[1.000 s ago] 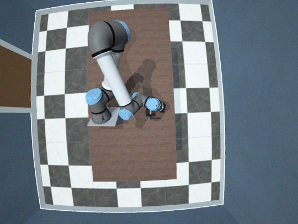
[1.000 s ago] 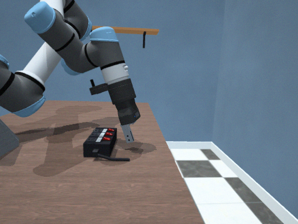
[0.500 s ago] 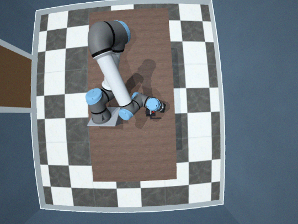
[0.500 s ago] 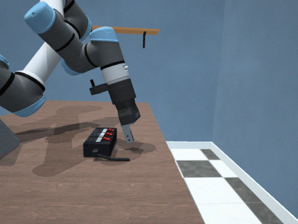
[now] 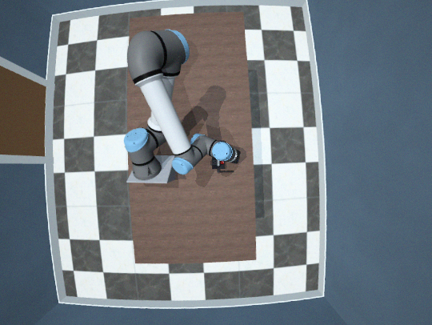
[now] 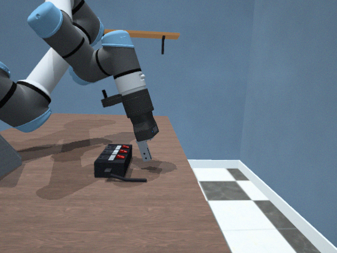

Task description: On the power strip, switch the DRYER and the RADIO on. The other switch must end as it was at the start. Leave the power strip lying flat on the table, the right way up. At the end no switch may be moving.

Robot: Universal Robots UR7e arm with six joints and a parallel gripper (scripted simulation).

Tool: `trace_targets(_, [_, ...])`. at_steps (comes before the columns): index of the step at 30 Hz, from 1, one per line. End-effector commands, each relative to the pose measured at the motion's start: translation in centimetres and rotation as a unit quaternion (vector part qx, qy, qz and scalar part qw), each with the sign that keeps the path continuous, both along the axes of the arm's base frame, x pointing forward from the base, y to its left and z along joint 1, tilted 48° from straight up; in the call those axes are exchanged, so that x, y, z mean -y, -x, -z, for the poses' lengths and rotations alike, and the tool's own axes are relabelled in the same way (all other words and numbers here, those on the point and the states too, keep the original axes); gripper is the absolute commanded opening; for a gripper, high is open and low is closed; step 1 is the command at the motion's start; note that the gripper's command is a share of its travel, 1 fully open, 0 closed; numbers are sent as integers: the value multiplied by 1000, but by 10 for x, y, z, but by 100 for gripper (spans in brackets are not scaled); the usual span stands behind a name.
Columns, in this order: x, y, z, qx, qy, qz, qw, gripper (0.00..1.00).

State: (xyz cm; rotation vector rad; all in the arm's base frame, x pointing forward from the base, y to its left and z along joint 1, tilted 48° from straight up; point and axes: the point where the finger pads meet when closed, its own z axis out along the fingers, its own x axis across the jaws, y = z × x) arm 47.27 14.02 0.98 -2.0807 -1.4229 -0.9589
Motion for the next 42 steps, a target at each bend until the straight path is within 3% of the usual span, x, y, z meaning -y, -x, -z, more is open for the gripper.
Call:
trace_targets(1, [0, 0, 0, 0, 0, 0, 1000, 0])
trace_targets(29, [10, -3, -7, 0, 1, 0, 1000, 0])
trace_targets(34, [41, -6, -34, 0, 1, 1, 1000, 0])
trace_targets(42, [64, -5, -58, 0, 0, 0, 1000, 0])
